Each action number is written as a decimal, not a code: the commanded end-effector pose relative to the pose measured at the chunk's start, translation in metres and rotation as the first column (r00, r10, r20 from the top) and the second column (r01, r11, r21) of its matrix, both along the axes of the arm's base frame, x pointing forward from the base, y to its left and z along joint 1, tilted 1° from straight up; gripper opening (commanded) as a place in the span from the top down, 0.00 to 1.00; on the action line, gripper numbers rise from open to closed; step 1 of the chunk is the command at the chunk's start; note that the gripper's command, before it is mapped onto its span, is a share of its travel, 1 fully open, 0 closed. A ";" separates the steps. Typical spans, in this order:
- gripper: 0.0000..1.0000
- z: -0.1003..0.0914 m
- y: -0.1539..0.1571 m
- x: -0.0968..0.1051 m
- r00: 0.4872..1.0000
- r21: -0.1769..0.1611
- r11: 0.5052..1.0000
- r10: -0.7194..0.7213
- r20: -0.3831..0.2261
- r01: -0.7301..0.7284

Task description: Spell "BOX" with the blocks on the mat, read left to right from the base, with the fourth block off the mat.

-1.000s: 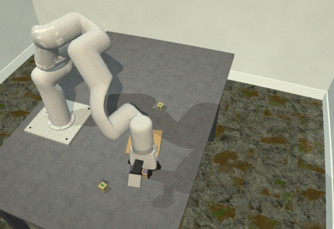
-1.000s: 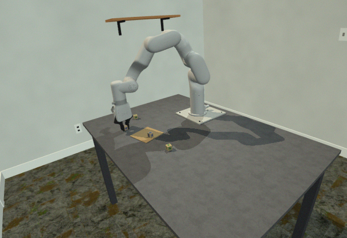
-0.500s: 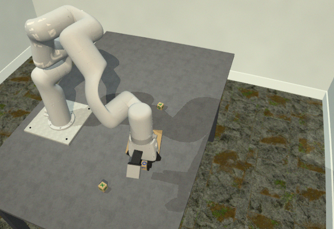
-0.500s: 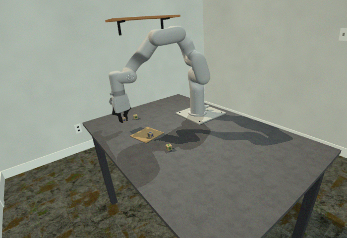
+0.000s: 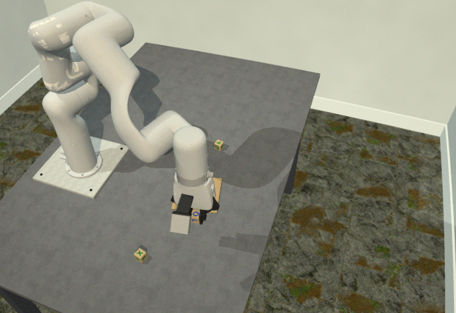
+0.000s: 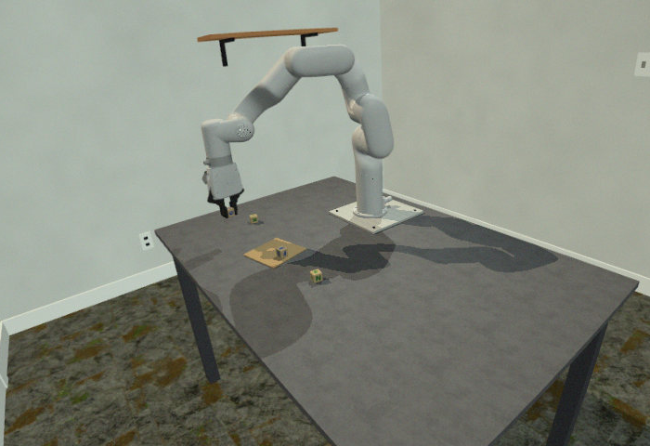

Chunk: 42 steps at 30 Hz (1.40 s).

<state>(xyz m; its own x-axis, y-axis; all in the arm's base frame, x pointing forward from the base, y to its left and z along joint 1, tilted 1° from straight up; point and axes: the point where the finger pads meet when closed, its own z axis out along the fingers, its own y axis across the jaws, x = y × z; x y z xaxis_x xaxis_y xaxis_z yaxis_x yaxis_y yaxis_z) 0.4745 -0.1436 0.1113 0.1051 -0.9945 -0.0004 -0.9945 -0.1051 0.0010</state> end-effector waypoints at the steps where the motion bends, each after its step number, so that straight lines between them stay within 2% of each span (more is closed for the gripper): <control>1: 0.79 0.004 0.013 -0.001 1.000 -0.001 1.000 -0.005 0.005 0.005; 3: 0.79 0.007 0.058 -0.014 1.000 -0.001 1.000 -0.024 0.005 0.024; 9: 0.79 0.009 0.098 -0.031 0.999 -0.001 0.999 -0.042 0.006 0.042; 11: 0.79 0.009 0.098 -0.031 0.999 -0.001 0.999 -0.042 0.006 0.042; 12: 0.79 0.009 0.120 -0.042 0.999 0.000 0.999 -0.053 0.006 0.053; 17: 0.79 0.008 0.153 -0.063 0.998 0.000 0.998 -0.070 0.007 0.070; 34: 0.79 0.007 0.156 -0.066 0.997 0.000 0.997 -0.072 0.007 0.072; 42: 0.79 -0.012 0.157 -0.065 0.997 0.000 0.997 -0.072 0.007 0.072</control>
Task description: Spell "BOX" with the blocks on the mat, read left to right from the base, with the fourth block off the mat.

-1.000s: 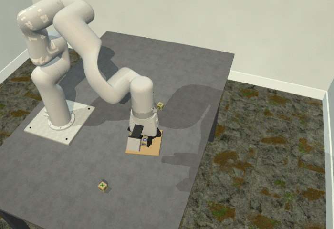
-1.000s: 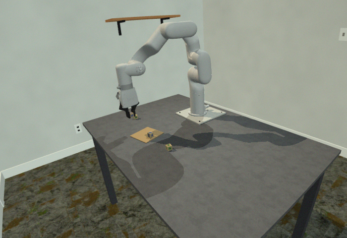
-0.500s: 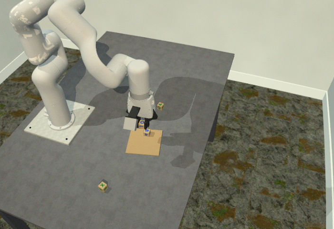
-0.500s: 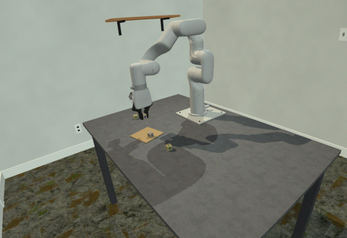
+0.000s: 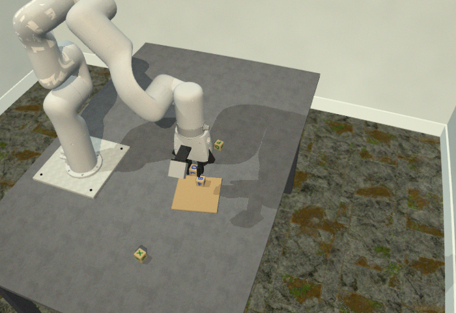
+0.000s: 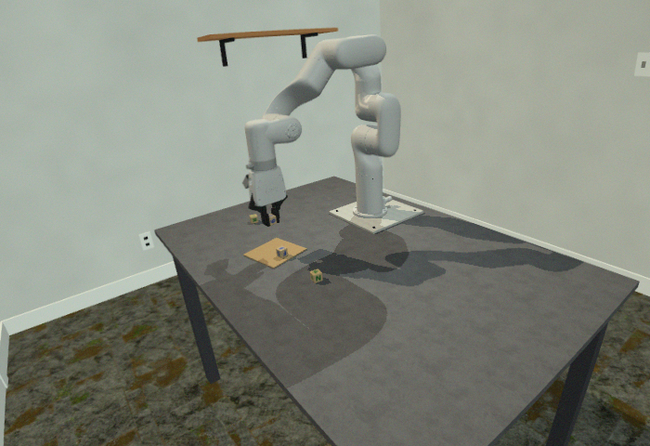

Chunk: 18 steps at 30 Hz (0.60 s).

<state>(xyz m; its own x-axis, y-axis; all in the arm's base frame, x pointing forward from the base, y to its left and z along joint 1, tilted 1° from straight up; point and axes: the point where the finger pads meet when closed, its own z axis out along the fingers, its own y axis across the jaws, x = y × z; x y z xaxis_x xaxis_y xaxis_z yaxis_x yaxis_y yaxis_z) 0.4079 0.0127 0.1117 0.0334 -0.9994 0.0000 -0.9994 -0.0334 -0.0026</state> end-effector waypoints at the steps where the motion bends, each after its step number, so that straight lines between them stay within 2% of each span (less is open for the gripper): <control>1: 0.79 -0.016 0.000 0.001 1.000 0.000 1.000 0.000 0.003 0.000; 3: 0.79 -0.016 0.000 0.001 1.000 0.000 1.000 0.000 0.003 0.000; 13: 0.79 -0.063 0.001 0.002 1.000 0.000 1.000 0.000 0.003 0.000; 18: 0.79 -0.080 0.001 0.002 1.000 0.000 1.000 0.000 0.003 0.000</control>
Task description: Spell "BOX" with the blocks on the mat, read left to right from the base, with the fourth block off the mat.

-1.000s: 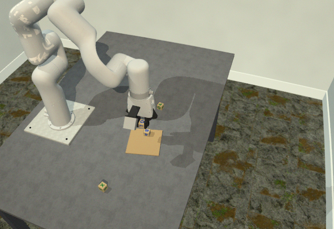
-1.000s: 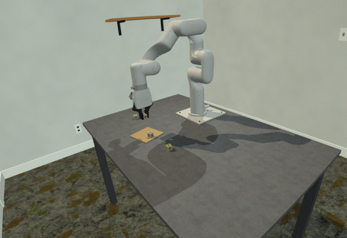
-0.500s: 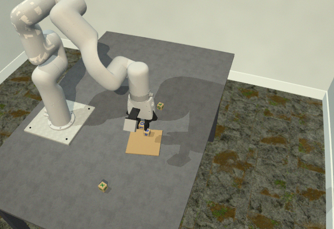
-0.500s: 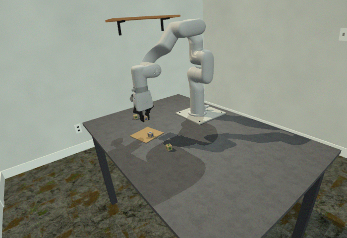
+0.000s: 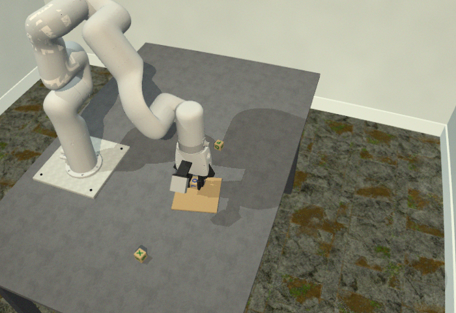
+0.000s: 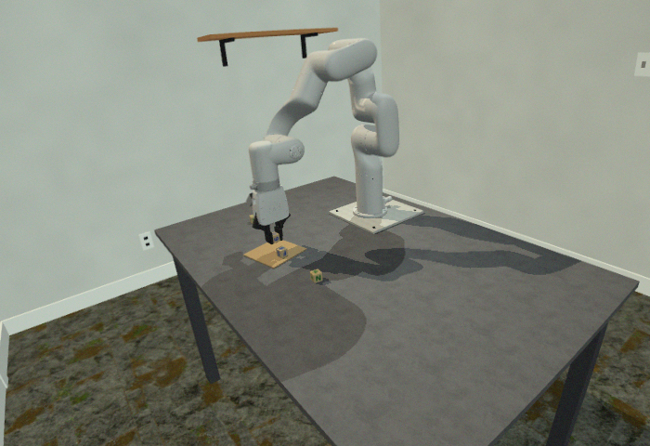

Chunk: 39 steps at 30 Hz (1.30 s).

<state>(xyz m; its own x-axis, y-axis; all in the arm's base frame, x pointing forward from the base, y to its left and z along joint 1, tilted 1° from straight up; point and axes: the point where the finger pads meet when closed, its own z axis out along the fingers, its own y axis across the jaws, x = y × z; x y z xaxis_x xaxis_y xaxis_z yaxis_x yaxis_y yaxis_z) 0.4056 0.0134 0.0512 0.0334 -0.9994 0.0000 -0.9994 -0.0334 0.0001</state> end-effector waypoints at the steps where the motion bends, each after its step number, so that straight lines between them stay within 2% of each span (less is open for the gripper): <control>1: 0.79 -0.020 0.000 0.004 1.000 0.000 1.000 0.000 0.006 0.000; 8: 0.79 -0.027 0.000 0.004 1.000 0.000 1.000 0.000 0.006 0.000; 39: 0.79 -0.027 0.000 0.004 1.000 0.000 1.000 0.000 0.006 0.000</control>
